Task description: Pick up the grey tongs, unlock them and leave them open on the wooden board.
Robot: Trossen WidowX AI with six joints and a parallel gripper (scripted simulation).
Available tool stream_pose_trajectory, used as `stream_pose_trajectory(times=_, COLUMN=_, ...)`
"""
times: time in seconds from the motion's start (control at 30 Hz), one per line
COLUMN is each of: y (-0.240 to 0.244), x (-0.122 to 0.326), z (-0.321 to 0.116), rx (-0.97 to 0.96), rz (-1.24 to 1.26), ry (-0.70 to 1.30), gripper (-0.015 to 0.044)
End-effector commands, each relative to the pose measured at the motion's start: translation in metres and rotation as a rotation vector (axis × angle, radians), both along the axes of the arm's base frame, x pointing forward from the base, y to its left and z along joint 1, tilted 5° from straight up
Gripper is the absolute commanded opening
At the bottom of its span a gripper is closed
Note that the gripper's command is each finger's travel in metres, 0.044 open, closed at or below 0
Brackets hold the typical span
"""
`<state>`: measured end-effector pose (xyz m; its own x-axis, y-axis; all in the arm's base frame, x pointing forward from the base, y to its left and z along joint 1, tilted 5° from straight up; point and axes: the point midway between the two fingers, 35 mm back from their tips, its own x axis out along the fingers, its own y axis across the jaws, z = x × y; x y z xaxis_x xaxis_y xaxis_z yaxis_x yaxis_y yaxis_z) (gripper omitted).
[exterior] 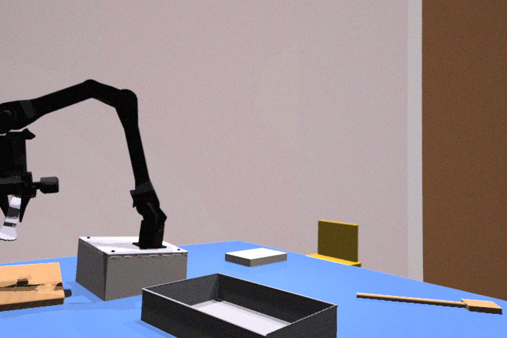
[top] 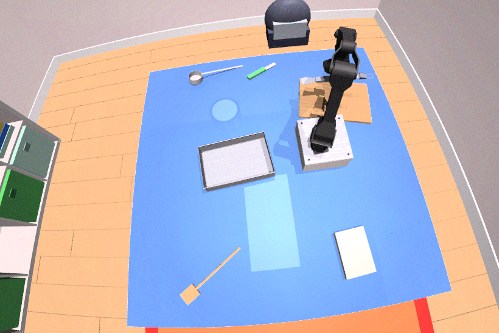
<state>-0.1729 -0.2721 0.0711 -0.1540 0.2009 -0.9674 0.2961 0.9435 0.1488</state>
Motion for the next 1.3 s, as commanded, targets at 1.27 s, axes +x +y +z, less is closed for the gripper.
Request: stream_pose_trajectory(times=1.27, y=-0.010, x=-0.010, z=-0.029, rx=-0.163, rz=0.008, ry=-0.195, gripper=-0.0150)
